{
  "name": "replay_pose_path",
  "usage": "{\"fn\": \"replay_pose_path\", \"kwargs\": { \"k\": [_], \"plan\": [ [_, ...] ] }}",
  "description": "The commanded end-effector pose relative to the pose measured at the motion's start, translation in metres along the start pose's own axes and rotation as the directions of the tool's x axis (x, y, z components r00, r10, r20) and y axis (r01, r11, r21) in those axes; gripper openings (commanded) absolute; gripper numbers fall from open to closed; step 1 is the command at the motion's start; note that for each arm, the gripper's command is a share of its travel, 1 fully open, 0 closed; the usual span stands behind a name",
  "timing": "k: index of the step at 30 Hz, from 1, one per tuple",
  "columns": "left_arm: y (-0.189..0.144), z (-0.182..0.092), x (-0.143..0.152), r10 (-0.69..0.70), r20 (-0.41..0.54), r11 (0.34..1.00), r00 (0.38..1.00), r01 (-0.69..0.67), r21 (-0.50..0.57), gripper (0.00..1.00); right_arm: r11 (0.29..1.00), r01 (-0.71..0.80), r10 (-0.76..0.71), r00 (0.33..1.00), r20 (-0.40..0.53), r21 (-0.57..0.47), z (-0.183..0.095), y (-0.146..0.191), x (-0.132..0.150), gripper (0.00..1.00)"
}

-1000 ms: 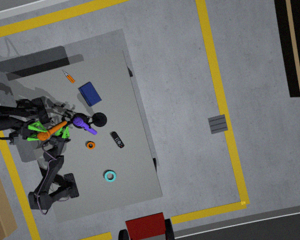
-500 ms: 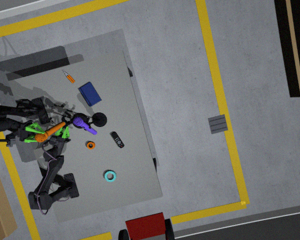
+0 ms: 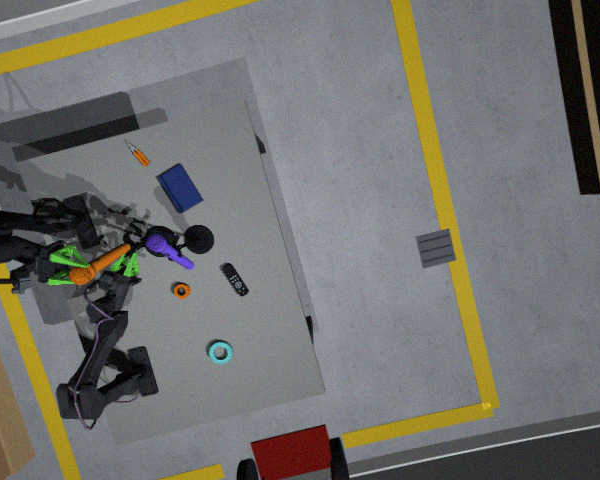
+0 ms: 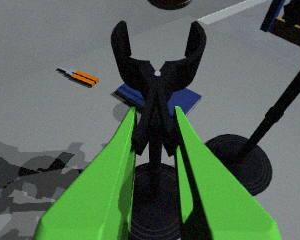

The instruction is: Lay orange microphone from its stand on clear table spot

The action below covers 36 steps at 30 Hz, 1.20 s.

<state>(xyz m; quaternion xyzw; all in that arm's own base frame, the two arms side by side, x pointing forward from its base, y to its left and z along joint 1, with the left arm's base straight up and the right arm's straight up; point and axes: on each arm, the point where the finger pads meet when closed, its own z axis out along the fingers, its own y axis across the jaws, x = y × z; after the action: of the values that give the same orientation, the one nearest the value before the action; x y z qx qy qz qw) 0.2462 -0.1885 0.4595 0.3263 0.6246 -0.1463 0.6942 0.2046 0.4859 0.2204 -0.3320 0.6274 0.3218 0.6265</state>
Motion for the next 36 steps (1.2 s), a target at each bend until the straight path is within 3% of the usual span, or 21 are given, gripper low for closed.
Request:
{"fn": "replay_pose_path", "kwargs": {
  "k": [1, 6, 7, 18, 19, 36],
  "plan": [
    [0.013, -0.018, -0.045, 0.019, 0.125, 0.999, 0.992, -0.015, -0.038, 0.00, 1.000, -0.018, 0.018, 1.000, 0.024, -0.001, 0.007, -0.001, -0.013, 0.10],
    [0.012, -0.017, -0.045, 0.019, 0.126, 0.999, 0.992, -0.015, -0.035, 0.00, 1.000, -0.018, 0.018, 1.000, 0.024, -0.001, 0.007, -0.001, -0.013, 0.10],
    [0.012, -0.017, -0.045, 0.020, 0.125, 0.999, 0.992, -0.016, -0.035, 0.00, 1.000, -0.018, 0.018, 1.000, 0.024, -0.001, 0.007, -0.001, -0.013, 0.98],
    [0.012, -0.017, -0.045, 0.020, 0.125, 0.999, 0.992, -0.016, -0.035, 0.00, 1.000, -0.018, 0.018, 0.999, 0.030, -0.005, 0.006, 0.002, -0.014, 0.98],
    [0.012, -0.017, -0.045, 0.020, 0.125, 0.999, 0.992, -0.016, -0.035, 0.00, 1.000, -0.023, 0.023, 0.999, 0.041, -0.004, -0.009, 0.001, -0.019, 0.98],
    [0.012, -0.017, -0.045, 0.020, 0.125, 0.999, 0.992, -0.015, -0.035, 0.00, 1.000, -0.026, 0.026, 0.998, 0.050, -0.003, -0.030, 0.001, -0.021, 0.98]
  ]
}}
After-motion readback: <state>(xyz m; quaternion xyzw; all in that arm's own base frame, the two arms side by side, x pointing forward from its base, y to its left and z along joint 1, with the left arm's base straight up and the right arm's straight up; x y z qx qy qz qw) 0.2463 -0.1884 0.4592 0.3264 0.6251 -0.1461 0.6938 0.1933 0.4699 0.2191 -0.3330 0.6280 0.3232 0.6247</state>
